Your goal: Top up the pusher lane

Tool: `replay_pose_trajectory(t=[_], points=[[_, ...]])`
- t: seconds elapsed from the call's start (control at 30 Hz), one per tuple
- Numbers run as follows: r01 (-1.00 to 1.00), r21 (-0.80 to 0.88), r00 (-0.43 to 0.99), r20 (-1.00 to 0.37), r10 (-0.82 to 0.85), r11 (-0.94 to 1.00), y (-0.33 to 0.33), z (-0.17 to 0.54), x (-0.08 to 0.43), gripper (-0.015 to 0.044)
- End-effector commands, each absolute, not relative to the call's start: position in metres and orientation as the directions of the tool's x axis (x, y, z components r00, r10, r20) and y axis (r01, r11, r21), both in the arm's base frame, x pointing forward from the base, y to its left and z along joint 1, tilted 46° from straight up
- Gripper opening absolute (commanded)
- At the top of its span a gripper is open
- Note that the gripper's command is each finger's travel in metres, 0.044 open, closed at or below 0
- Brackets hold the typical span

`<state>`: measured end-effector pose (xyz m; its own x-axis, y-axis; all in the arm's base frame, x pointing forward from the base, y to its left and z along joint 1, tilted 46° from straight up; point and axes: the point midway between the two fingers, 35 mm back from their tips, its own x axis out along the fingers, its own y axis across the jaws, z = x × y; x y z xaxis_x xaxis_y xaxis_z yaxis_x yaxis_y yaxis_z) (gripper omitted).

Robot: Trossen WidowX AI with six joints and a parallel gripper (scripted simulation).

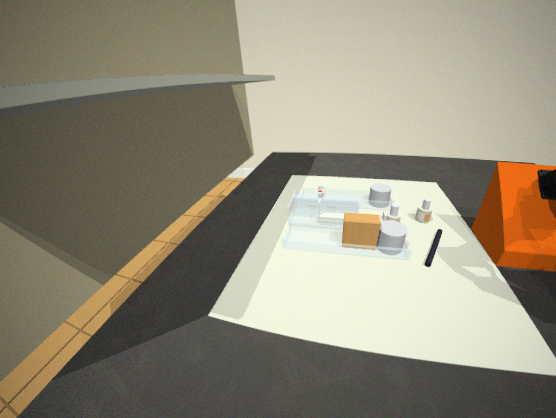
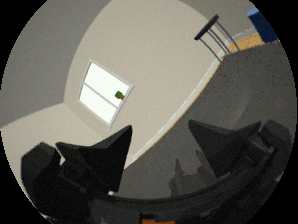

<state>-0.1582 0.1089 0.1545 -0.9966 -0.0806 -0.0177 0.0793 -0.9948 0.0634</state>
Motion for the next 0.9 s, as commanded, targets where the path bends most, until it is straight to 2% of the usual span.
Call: replay_pose_trajectory(t=[0.0, 0.2, 0.43, 0.67, 0.87], points=[[0.076, 0.065, -0.997, -0.019, -0.078, -0.995, 0.11, 0.154, -0.158, 0.0426], [-0.067, 0.129, -0.995, -0.08, 0.057, -0.989, 0.142, 0.145, -0.135, 0.044], [-0.357, 0.249, -0.928, -0.201, 0.313, -0.9, 0.191, 0.125, -0.073, 0.044], [-0.637, 0.368, -0.77, -0.33, 0.546, -0.677, 0.215, 0.102, 0.012, 0.044], [-0.792, 0.475, -0.59, -0.435, 0.68, -0.384, 0.211, 0.087, 0.087, 0.044]])
